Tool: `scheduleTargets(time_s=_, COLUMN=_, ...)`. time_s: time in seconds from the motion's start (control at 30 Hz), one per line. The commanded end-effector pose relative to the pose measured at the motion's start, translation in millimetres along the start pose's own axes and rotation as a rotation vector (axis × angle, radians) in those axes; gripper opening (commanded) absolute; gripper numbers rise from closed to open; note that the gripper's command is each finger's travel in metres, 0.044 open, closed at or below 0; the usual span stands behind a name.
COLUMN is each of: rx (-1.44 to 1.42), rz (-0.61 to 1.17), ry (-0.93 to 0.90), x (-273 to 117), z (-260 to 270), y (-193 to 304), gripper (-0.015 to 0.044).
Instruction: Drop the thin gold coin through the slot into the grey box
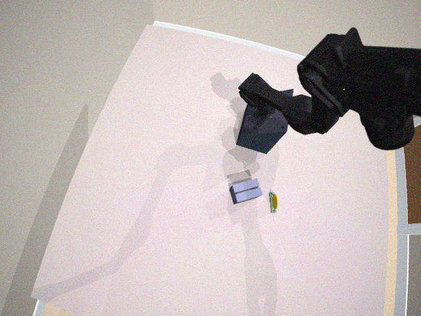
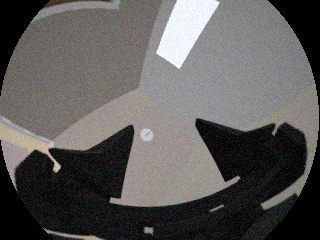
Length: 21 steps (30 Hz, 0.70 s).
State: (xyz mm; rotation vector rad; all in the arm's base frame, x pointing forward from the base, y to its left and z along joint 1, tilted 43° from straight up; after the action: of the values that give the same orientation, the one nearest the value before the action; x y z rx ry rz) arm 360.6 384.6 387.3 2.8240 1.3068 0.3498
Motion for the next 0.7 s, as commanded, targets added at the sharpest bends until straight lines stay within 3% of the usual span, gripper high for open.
scheduleTargets(time_s=0.0, rx=-0.002, rz=-0.001, ry=0.004, x=0, z=-1, y=0, gripper=0.0374)
scheduleTargets(time_s=0.27, rx=-0.074, rz=-0.053, ry=0.183, x=-21, z=-63, y=-29, gripper=0.0164)
scheduleTargets(time_s=0.67, rx=-0.083, rz=-0.161, ry=0.531, x=-89, z=-177, y=-87, gripper=0.0161)
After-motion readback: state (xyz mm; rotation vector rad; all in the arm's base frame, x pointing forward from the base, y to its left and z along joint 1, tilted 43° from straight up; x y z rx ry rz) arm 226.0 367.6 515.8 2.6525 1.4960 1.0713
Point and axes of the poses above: the point midway between the two fingers, 35 mm back from their tips, its own x axis out along the fingers, its own z axis across the jaws, y = z × x, the point moved 6 cm from there along -x, back along the fingers, and after that the axes turned 9 degrees about x, right-handed, at the moved point
